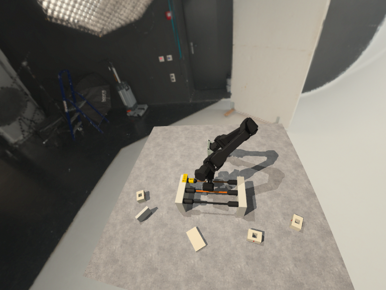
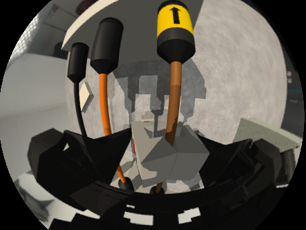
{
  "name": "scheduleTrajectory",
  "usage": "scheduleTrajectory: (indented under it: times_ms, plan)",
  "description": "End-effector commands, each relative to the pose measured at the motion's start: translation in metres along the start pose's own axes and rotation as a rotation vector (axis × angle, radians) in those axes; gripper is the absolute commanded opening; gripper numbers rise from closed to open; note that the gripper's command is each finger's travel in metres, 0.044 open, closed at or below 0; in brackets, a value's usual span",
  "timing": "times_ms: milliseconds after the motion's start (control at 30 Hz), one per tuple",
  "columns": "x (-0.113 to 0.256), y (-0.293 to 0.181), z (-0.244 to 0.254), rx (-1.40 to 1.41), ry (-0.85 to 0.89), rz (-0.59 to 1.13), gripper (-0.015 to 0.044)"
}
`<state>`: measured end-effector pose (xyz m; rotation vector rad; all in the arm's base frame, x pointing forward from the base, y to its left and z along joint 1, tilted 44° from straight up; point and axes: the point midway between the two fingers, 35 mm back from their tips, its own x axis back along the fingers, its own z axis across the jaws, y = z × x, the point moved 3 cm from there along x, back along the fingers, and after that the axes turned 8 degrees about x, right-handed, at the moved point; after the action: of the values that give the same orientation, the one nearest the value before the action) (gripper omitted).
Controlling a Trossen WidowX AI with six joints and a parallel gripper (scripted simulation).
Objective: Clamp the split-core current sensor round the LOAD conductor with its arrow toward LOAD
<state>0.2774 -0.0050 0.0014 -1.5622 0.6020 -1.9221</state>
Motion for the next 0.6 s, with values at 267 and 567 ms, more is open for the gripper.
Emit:
scheduleTrajectory:
  times_ms: [267,567]
  plan:
    - [0.016,0.002,0.007,0.007,-0.128,0.017,0.0000]
    - [0.015,0.001,0.007,0.003,-0.129,0.023,0.0000]
